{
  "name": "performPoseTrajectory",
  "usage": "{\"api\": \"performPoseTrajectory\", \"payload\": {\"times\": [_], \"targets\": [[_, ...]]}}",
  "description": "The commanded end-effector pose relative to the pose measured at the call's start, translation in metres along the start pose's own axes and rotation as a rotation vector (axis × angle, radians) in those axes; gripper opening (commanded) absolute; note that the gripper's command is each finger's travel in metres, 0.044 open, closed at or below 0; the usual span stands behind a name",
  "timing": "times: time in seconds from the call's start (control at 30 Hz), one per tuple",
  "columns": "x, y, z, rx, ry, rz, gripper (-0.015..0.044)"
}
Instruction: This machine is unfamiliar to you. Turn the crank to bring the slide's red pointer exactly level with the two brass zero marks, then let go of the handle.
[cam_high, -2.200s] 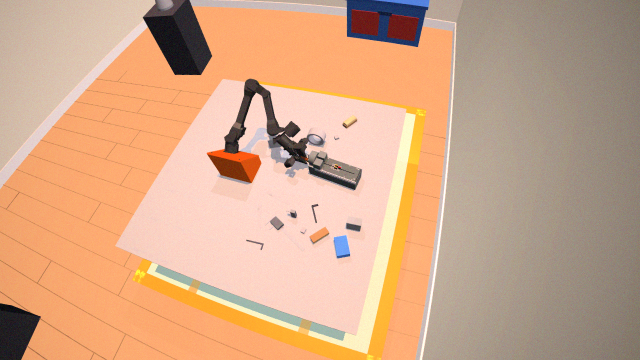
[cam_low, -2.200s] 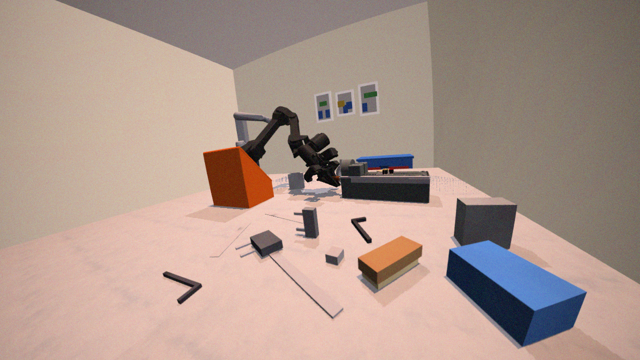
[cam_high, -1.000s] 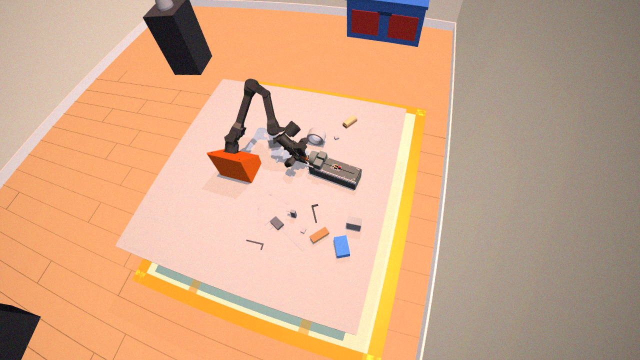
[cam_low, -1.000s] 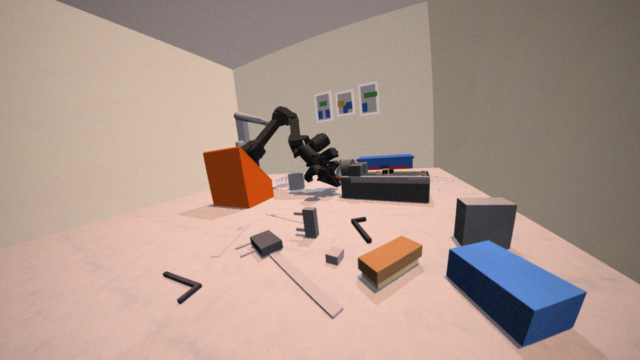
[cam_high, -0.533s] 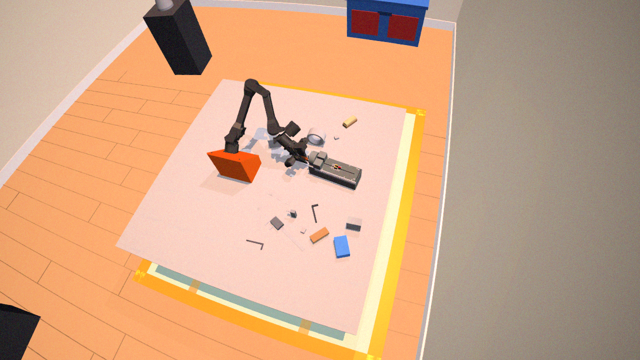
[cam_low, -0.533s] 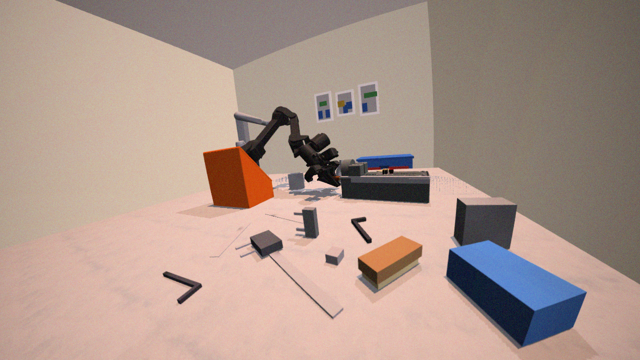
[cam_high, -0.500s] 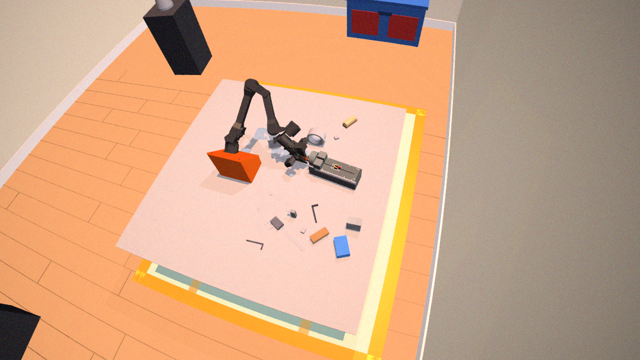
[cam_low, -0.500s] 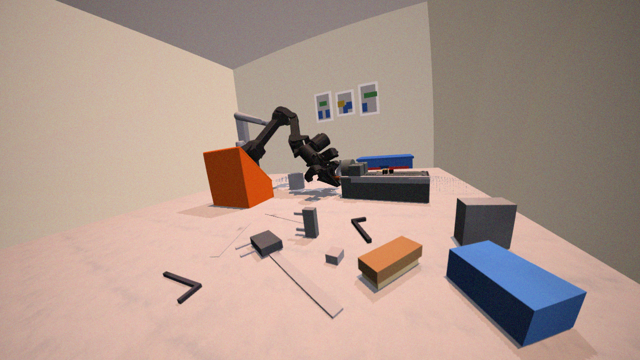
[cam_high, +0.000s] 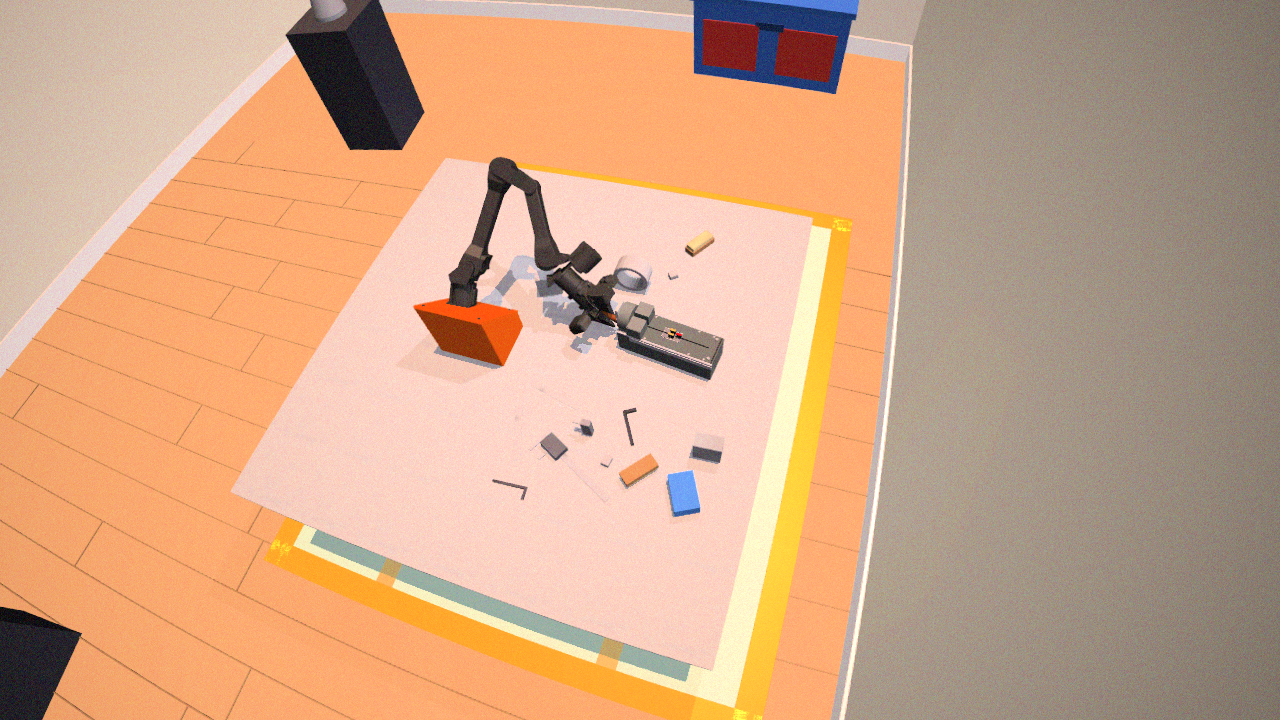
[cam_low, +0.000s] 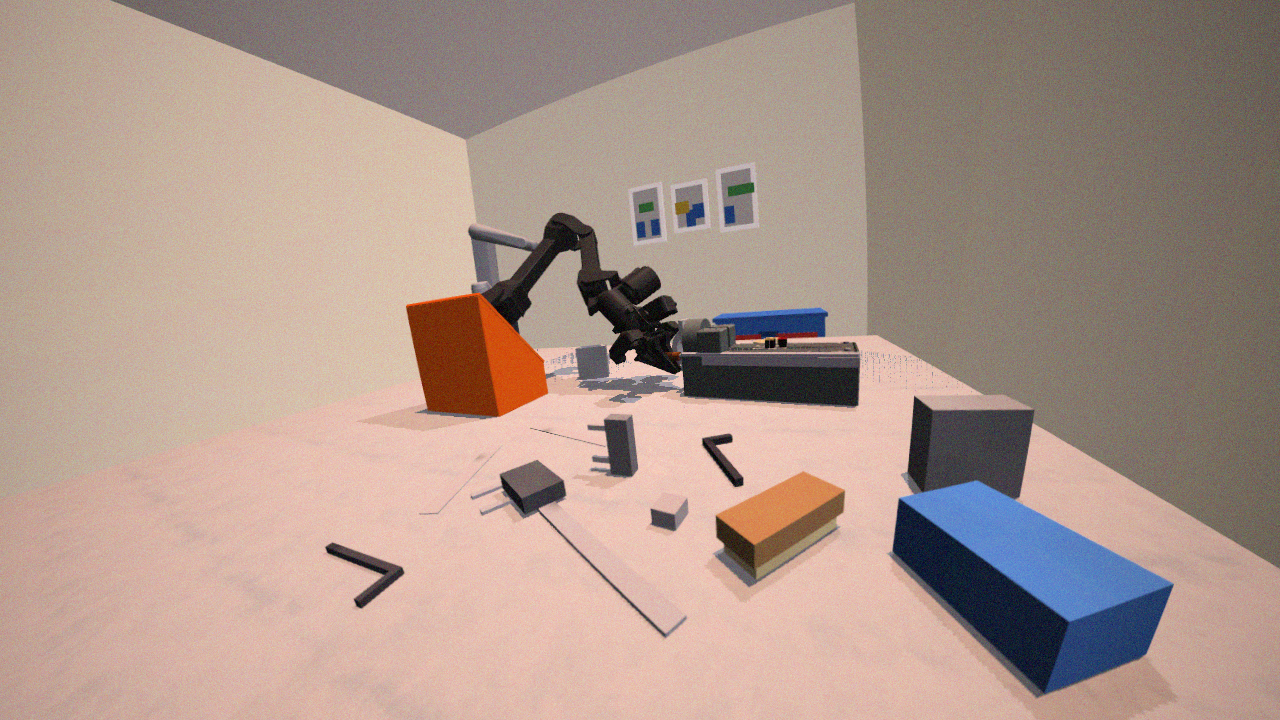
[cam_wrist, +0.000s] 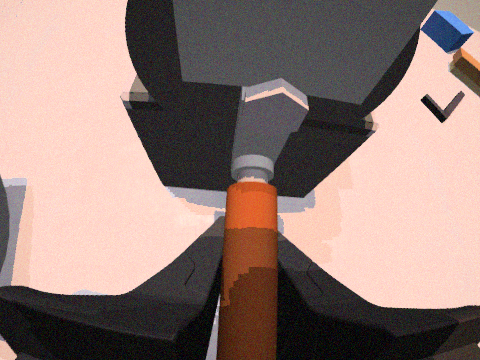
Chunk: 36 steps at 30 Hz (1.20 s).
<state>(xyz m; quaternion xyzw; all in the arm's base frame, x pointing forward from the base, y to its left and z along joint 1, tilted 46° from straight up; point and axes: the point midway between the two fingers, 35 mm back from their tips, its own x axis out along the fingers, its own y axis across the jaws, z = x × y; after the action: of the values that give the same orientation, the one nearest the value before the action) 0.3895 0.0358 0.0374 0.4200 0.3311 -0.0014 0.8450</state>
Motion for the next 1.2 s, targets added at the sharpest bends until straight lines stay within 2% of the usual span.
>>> {"api": "performPoseTrajectory", "payload": {"times": [0.0,1.13,1.17], "targets": [[-0.0001,0.0092,-0.0002,-0.01,0.002,0.024,0.0],[-0.0002,0.0024,-0.0001,0.0,0.002,0.0,0.0],[-0.0002,0.0024,-0.0001,0.0,0.002,0.0,0.0026]]}}
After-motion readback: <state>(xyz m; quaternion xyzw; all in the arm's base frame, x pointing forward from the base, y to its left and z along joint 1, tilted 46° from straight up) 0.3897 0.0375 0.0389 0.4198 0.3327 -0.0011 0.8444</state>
